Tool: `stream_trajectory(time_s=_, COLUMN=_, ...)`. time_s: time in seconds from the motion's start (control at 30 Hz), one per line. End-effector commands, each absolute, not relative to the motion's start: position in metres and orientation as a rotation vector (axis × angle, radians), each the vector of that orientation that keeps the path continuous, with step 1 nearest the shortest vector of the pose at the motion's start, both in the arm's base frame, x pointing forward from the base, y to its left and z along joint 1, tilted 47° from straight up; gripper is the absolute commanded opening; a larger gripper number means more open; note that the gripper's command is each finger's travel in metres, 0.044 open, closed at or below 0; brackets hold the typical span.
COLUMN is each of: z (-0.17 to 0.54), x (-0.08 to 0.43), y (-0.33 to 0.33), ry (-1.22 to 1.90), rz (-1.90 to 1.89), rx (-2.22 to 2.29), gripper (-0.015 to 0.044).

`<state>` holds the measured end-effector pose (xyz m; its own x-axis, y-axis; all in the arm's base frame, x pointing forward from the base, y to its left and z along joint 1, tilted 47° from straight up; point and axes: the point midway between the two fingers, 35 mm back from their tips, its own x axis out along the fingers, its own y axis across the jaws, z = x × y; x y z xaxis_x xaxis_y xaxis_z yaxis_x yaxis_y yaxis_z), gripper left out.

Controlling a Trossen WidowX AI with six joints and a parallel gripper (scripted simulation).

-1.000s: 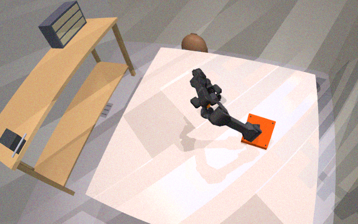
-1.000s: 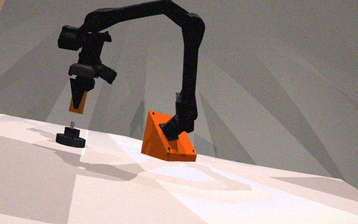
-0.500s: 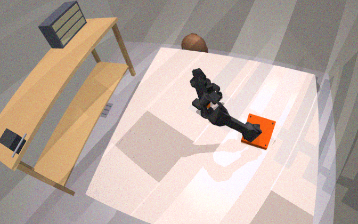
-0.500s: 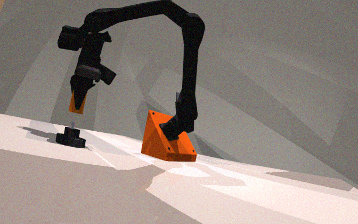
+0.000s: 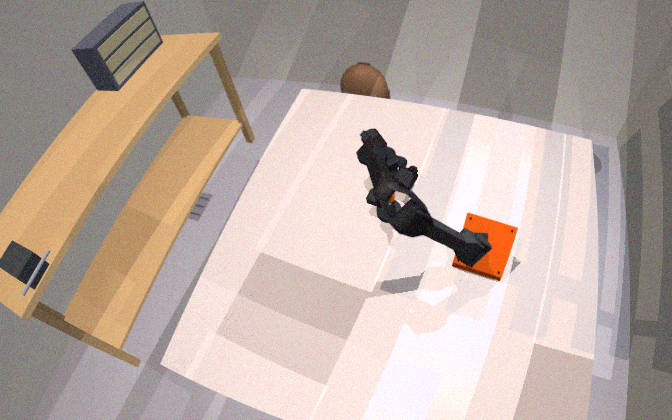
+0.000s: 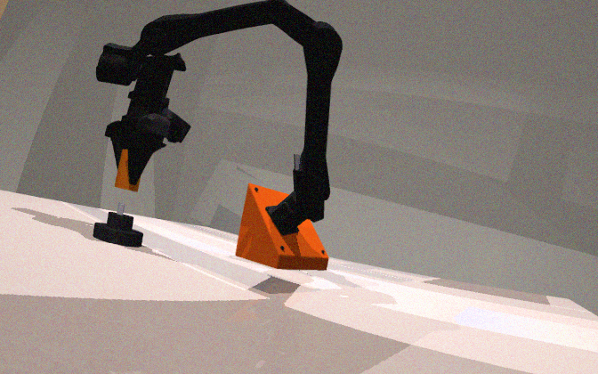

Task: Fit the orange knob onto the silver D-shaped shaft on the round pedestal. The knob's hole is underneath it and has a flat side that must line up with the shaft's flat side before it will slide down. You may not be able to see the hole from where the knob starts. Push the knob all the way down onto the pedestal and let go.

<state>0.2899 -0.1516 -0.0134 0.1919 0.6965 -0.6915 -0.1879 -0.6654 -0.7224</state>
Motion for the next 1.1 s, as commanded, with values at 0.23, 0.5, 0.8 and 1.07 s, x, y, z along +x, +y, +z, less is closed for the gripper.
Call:
stream_trajectory(time_s=0.23, z=-0.0143, x=0.2905, y=-0.1509, ry=-0.689, rz=1.556, rx=-1.929, gripper=0.0)
stream_trajectory(time_s=0.5, z=-0.0148, x=0.2907, y=-0.1504, ry=-0.837, rz=1.542, rx=-2.044, gripper=0.0)
stream_trajectory(time_s=0.8, z=-0.0154, x=0.2909, y=-0.1498, ry=-1.01, rz=1.514, rx=-2.17, gripper=0.0)
stream_trajectory(time_s=1.07, z=-0.0159, x=0.291, y=-0.1494, ry=-1.168, rz=1.479, rx=-2.277, gripper=0.0)
